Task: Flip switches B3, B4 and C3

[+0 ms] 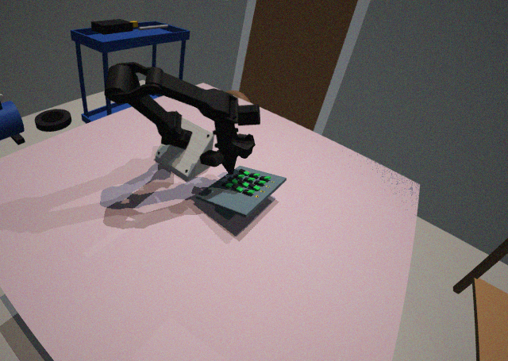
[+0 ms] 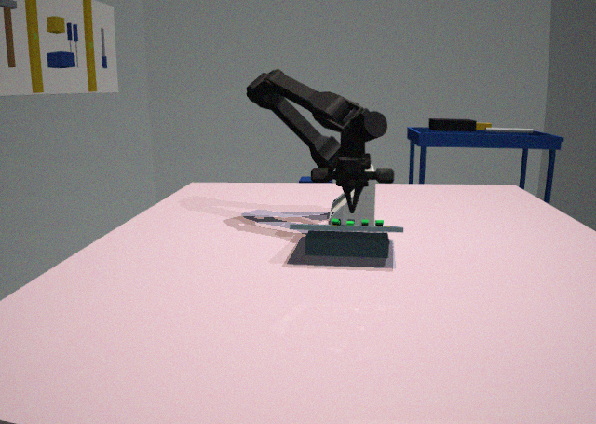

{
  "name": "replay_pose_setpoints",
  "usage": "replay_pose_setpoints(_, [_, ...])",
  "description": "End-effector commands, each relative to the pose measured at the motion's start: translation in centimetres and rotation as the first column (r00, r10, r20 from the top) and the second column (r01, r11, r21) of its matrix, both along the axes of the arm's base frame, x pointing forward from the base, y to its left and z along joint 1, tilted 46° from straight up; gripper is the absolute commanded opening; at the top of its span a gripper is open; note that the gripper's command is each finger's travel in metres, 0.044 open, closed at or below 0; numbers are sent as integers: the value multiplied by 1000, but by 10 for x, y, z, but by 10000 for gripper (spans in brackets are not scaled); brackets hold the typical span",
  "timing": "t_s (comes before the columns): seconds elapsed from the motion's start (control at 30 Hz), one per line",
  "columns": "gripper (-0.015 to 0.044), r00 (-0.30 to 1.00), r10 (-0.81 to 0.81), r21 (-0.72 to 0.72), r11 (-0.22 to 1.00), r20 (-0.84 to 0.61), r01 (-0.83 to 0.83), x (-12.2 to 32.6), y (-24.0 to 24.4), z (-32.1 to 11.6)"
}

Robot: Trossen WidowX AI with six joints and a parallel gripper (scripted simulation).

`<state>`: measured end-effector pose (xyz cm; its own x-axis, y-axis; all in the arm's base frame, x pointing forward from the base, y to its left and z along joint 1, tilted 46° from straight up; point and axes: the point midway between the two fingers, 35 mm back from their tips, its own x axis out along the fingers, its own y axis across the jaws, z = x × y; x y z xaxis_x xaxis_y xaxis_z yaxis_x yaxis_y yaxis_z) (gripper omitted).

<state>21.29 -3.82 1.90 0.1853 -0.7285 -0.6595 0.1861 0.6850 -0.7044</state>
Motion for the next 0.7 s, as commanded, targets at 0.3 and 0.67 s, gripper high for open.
replay_pose_setpoints(0.3, [0, 1000, 1, -9, 1000, -10, -2, -1, -10, -9])
replay_pose_setpoints(0.67, [0, 1000, 1, -9, 1000, -10, -2, -1, -10, -9])
